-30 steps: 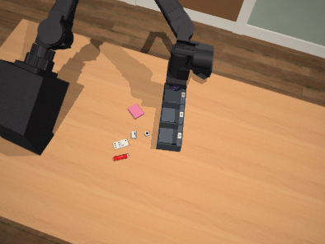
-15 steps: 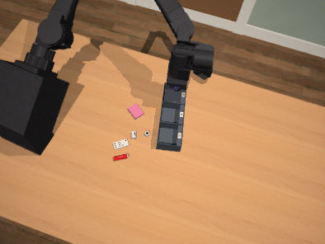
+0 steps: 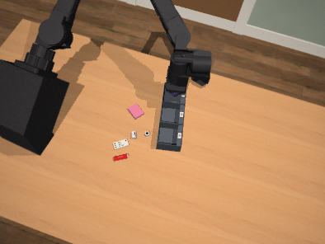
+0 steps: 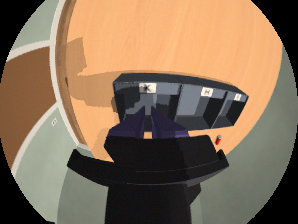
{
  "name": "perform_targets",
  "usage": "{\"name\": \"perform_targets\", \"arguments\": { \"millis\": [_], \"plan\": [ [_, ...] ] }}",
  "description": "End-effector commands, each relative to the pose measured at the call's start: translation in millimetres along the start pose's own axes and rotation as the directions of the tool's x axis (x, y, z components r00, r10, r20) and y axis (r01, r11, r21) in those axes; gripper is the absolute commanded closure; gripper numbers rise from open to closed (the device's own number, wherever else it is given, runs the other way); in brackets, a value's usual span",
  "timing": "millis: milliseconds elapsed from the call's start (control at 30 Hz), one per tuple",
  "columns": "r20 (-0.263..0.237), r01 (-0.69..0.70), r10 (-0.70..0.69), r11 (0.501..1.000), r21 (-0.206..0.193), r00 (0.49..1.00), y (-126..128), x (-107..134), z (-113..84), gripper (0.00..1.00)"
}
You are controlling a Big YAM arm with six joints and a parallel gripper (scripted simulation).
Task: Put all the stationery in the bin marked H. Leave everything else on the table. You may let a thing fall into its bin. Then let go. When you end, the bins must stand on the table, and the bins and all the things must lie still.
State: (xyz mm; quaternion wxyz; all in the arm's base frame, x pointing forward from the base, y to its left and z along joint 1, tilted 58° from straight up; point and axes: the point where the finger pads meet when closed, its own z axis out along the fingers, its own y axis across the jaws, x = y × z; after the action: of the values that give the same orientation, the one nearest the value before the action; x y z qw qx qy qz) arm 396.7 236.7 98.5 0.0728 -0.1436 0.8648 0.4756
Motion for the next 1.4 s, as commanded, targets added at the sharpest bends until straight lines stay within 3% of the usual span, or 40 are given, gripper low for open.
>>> {"name": "perform_targets", "arguments": {
  "millis": [0, 300, 333, 1367],
  "plan": [
    [-0.009, -0.023, 0.023, 1.000, -0.002, 1.000, -0.8, 3.3, 16.4, 0.91],
    [-0.009, -0.024, 0.024, 1.000, -0.003, 1.000, -0.5, 3.6, 28.5, 0.91],
    [0.015, -0.010, 0.010, 1.000, -0.002, 1.000, 2.0, -6.2, 17.5, 0.91],
    [0.016, -0.009, 0.009, 1.000, -0.002, 1.000, 2.3, -8.0, 16.4, 0.91]
  ]
}}
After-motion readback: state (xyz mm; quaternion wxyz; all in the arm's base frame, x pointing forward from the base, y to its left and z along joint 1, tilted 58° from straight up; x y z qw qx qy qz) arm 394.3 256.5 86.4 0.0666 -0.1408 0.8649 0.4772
